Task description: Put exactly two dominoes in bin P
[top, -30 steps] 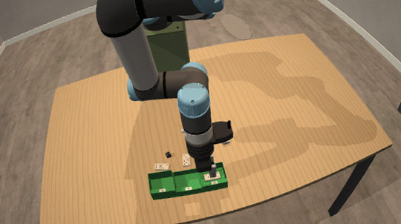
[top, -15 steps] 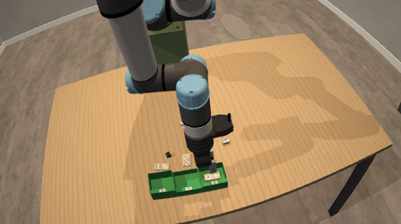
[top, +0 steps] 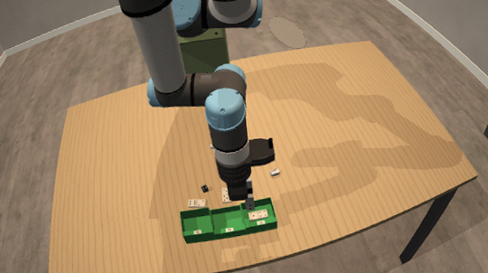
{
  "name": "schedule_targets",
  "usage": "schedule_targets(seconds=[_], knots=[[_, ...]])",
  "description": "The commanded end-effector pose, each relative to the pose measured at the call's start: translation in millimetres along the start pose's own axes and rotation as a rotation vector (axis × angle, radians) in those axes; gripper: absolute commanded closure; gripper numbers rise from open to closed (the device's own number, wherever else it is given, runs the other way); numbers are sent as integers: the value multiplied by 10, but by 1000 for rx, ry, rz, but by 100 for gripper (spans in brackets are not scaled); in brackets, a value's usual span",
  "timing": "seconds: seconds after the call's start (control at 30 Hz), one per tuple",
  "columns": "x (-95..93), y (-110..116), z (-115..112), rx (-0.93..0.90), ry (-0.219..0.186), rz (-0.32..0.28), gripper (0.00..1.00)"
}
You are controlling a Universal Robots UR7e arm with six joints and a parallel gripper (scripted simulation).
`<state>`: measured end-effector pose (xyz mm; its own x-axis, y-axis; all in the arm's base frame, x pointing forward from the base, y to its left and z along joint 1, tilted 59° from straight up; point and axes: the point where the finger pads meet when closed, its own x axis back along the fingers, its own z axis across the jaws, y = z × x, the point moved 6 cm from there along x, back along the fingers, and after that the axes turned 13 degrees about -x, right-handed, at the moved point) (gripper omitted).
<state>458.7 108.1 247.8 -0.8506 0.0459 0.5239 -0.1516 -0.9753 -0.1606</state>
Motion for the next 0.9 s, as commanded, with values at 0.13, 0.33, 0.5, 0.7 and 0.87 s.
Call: schedule_targets(seconds=[0.13,0.33,0.5,0.7,0.87], knots=[[3,793,-117,-104,3,8,21],[-7,1132,-177,-106,0,8,21],[-13,1543,-243,-107,-1,8,21],[-15,1775,-282,-108,-1,9,21],[-17,1754,-264,-105,2,8,21]])
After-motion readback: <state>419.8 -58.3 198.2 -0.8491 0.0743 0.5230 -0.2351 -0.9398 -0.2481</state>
